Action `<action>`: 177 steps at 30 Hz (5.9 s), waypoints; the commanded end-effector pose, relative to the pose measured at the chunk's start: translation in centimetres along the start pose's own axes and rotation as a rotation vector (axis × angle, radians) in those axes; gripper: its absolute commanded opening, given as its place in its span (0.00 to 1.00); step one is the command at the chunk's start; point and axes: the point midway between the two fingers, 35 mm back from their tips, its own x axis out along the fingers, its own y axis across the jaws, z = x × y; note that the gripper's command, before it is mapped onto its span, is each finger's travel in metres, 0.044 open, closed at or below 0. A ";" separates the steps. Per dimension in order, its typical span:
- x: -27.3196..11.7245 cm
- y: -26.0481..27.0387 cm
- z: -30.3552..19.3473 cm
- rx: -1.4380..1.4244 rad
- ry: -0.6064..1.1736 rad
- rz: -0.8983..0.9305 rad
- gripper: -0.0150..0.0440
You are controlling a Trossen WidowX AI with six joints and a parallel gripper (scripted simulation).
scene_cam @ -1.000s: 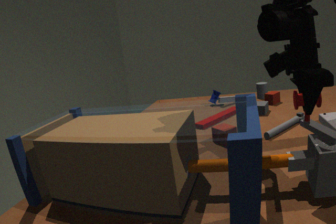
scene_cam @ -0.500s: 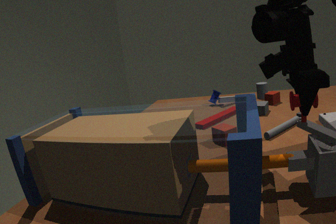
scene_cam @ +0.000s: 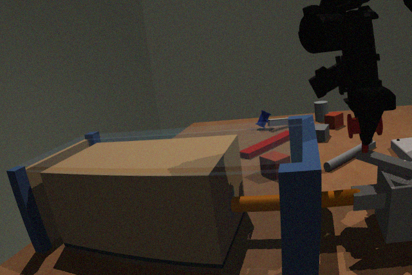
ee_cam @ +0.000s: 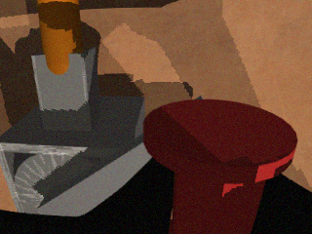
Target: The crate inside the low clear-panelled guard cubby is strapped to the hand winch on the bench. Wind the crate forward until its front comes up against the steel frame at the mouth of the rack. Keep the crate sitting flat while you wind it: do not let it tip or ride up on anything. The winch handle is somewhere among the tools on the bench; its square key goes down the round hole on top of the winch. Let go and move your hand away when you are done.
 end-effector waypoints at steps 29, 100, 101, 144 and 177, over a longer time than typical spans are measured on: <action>0.1 3.2 2.7 -0.001 -0.016 0.013 0.25; -0.1 10.2 3.6 -0.001 -0.017 0.019 0.25; -0.1 10.3 3.5 -0.001 -0.017 0.019 0.25; -0.2 14.2 1.6 -0.001 -0.015 0.022 0.25; -0.2 15.3 0.5 -0.001 -0.014 0.023 0.25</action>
